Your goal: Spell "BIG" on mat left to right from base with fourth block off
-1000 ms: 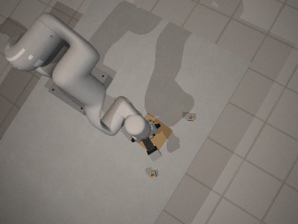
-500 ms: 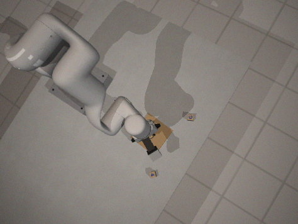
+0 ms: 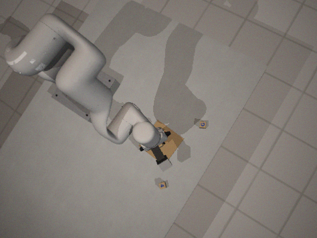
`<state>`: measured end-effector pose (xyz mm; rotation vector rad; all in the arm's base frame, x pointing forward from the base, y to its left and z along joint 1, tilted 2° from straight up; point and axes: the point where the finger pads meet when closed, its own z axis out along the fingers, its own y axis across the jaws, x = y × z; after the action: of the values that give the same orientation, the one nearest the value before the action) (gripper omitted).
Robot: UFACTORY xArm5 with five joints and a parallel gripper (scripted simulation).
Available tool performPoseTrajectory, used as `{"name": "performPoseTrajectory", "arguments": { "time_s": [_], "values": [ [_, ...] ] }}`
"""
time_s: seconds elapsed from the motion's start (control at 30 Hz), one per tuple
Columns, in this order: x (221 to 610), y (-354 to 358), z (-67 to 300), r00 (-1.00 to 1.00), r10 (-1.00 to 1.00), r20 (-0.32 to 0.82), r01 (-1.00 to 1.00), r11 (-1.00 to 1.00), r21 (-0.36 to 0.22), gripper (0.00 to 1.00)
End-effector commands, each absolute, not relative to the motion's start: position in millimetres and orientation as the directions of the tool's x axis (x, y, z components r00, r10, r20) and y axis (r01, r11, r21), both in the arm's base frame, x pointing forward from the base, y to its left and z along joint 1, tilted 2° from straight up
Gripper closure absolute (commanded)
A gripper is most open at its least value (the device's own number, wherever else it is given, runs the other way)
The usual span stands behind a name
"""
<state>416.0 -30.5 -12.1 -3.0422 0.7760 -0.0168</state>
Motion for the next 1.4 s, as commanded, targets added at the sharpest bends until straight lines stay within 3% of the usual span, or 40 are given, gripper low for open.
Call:
{"name": "performPoseTrajectory", "arguments": {
  "time_s": [0.0, 0.97, 1.37],
  "values": [
    [417, -31, -11, 0.878, -0.479, 0.013, -0.479, -0.878, -0.006, 0.58],
    [417, -31, -12, 0.878, -0.479, 0.013, -0.479, -0.878, -0.006, 0.58],
    [417, -29, -28, 0.878, -0.479, 0.013, -0.479, -0.878, -0.006, 0.58]
  ]
}}
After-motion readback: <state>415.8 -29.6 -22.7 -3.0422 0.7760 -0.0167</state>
